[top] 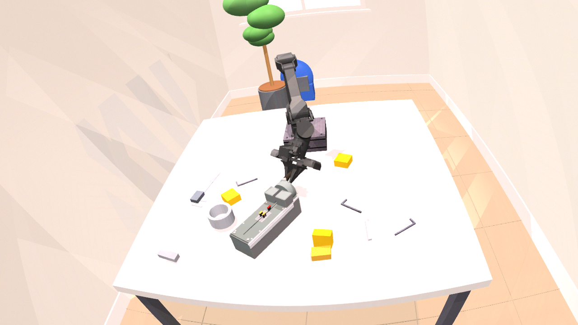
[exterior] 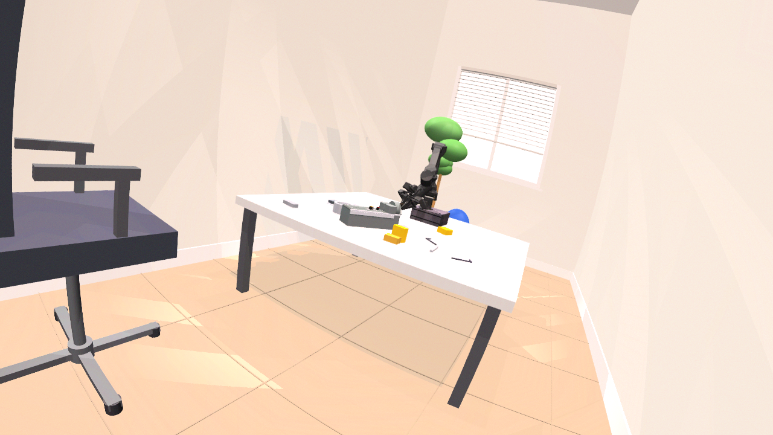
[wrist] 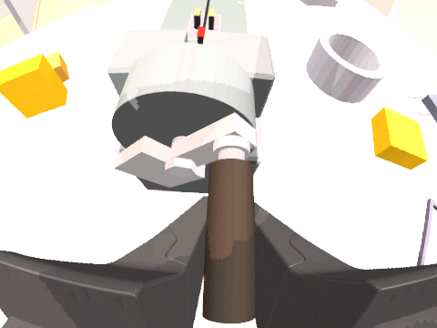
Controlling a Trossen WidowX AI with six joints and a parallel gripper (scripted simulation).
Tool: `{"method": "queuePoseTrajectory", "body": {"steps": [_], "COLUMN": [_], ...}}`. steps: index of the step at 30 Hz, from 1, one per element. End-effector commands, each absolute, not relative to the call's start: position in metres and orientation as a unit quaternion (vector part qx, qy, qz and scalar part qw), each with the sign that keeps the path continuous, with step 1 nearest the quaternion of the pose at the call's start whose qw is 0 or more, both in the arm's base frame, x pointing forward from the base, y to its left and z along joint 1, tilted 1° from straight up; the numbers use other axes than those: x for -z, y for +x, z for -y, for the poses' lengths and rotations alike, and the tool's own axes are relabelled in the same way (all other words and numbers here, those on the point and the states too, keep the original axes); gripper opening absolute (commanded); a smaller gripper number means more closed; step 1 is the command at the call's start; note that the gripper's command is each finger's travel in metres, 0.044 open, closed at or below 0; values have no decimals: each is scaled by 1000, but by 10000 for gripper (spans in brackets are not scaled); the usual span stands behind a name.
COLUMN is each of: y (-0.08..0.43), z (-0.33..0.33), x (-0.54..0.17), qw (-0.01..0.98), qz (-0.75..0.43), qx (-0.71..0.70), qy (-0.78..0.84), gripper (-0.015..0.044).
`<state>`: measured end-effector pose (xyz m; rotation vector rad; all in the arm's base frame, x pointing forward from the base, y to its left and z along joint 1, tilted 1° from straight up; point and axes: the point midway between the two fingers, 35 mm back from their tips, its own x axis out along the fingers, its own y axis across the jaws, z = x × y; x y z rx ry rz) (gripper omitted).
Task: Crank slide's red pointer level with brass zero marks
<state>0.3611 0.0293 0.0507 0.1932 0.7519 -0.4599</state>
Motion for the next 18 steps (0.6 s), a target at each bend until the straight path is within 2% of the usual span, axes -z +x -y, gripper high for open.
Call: {"method": "queuePoseTrajectory", "body": {"steps": [1,18], "y": [364,365], "z": [-35,-38], "x": [-58,-59], "qw": [904,904], "qz": [-355,-355], "qx": [217,217], "qy": [95,95], "gripper": [0,0]}}
